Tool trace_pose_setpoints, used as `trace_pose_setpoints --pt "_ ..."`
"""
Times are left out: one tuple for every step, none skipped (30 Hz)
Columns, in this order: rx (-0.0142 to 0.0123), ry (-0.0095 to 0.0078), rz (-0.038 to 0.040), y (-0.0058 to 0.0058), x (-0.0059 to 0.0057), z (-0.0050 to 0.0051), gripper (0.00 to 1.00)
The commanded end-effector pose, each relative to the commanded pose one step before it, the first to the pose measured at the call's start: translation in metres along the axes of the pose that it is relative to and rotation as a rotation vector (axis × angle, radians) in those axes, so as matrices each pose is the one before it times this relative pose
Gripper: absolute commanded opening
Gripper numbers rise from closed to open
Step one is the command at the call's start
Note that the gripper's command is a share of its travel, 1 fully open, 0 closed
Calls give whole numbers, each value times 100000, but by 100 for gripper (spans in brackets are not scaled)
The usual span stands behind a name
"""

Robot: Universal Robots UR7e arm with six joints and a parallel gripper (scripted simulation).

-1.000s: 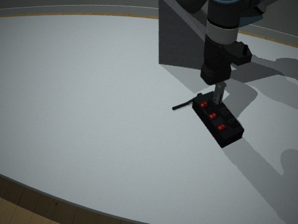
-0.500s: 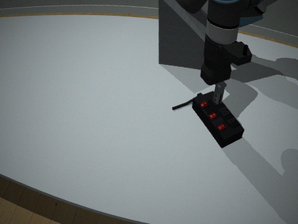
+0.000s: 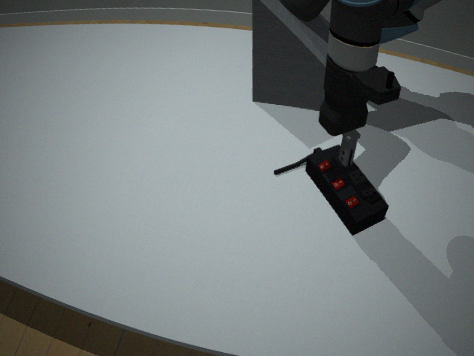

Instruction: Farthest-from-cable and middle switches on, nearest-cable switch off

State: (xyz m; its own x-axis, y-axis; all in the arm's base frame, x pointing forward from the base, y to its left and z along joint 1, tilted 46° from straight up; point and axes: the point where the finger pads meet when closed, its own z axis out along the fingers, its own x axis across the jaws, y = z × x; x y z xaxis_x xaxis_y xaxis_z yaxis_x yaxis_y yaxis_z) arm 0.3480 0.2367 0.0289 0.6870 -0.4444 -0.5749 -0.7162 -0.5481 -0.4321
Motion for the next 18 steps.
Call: trace_pose_setpoints --pt "35 90 1 -24 26 210 0" --pt "-4 7 5 -1 -1 70 0" --pt "-3 5 4 -2 0 77 0" --pt "0 0 0 -2 0 85 0" --pt "0 0 0 -2 0 92 0" --pt "0 0 0 0 0 0 0" --pt "0 0 0 0 0 0 0" --pt "0 0 0 -2 0 99 0" --pt "0 0 0 -2 -1 106 0" --pt "0 0 0 -3 0 111 0" --pt "0 0 0 -3 0 116 0" --pt "0 0 0 -3 0 122 0" --pt "0 -1 0 -3 -1 126 0" --pt "0 1 0 -3 0 130 0" --pt "0 0 0 -3 0 133 0" --pt "0 0 0 -3 -1 136 0" --pt "0 0 0 -3 0 138 0" --pt "0 0 0 -3 0 139 0"
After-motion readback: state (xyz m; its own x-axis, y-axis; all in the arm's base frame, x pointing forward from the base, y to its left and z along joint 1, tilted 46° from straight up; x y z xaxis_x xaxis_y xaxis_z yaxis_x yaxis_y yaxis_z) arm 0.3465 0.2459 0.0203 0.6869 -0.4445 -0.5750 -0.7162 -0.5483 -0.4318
